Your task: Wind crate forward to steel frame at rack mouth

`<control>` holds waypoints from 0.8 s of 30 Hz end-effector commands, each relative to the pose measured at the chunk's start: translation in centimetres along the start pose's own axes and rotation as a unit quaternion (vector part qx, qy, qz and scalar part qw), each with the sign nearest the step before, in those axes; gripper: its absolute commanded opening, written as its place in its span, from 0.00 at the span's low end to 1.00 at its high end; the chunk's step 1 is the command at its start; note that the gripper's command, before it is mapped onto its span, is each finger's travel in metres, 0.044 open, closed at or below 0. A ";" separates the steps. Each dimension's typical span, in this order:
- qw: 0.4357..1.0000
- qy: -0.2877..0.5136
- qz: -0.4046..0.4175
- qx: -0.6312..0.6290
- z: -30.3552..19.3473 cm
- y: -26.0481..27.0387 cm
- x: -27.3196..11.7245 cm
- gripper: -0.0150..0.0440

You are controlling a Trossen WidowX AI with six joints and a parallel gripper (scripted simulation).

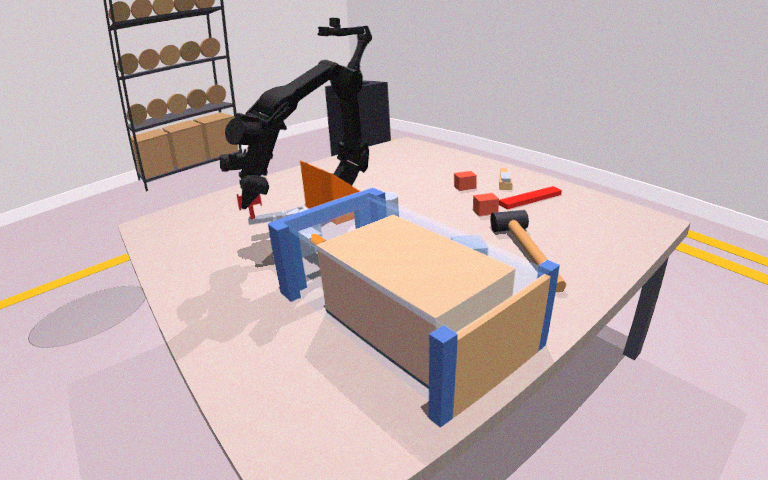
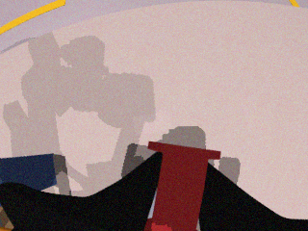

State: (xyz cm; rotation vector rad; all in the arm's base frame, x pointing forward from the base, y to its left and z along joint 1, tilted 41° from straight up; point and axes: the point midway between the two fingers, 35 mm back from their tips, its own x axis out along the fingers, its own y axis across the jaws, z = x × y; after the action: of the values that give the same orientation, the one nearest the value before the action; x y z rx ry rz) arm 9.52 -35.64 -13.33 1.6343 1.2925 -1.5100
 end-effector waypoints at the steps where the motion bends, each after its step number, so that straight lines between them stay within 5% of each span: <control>1: 1.000 0.005 0.019 -0.008 -0.6 2.2 0.0 0.25; 24: 1.000 0.005 0.020 -0.008 -1.2 4.6 -0.4 0.25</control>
State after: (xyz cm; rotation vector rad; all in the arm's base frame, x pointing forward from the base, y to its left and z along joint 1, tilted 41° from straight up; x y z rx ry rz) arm 11.16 -36.39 -13.59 1.6389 1.2968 -1.5367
